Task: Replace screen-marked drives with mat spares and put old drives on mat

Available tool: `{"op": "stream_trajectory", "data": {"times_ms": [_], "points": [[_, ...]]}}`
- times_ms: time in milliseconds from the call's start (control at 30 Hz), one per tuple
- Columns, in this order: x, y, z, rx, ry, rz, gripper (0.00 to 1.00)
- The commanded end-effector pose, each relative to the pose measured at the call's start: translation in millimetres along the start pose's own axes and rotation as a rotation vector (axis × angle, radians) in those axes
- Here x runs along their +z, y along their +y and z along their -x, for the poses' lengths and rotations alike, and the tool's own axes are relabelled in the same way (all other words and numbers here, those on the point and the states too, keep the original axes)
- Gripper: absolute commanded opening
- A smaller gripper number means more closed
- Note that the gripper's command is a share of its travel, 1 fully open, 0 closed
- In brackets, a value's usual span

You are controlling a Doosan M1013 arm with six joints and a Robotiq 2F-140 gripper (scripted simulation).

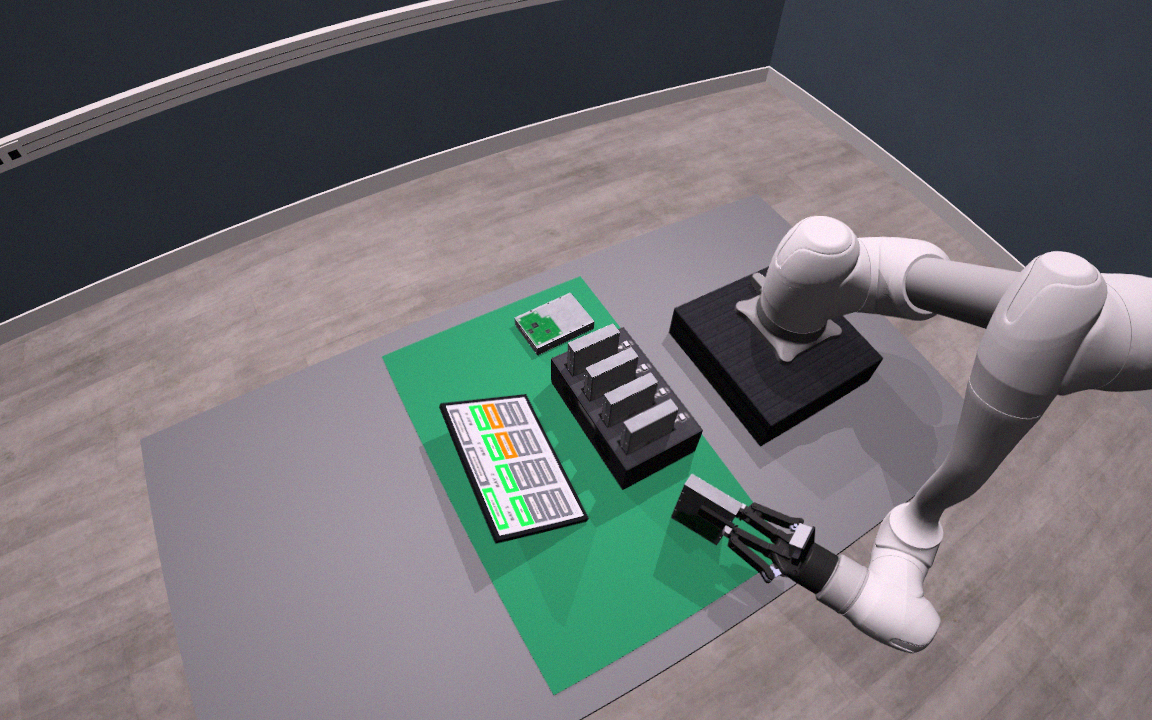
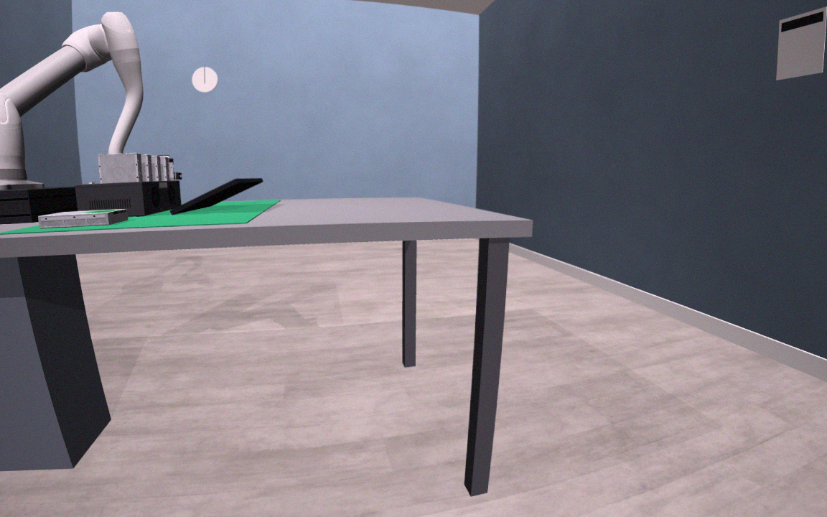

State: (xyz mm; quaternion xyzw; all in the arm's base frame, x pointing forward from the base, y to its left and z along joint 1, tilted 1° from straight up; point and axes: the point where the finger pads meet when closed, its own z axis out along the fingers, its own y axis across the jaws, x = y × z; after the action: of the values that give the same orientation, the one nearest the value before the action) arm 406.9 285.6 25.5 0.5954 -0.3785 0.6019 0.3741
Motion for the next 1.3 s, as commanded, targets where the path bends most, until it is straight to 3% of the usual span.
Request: {"op": "stream_trajectory", "data": {"times_ms": [0,367,400,1267], "points": [[-0.2,-0.2,-0.7,0.001,0.000,0.000,0.10],[-0.2,-0.2,-0.7,0.001,0.000,0.000,0.10],[-0.2,-0.2,-0.7,0.001,0.000,0.000,0.40],[-0.2,-0.2,-0.7,0.001,0.000,0.000,0.40]]}}
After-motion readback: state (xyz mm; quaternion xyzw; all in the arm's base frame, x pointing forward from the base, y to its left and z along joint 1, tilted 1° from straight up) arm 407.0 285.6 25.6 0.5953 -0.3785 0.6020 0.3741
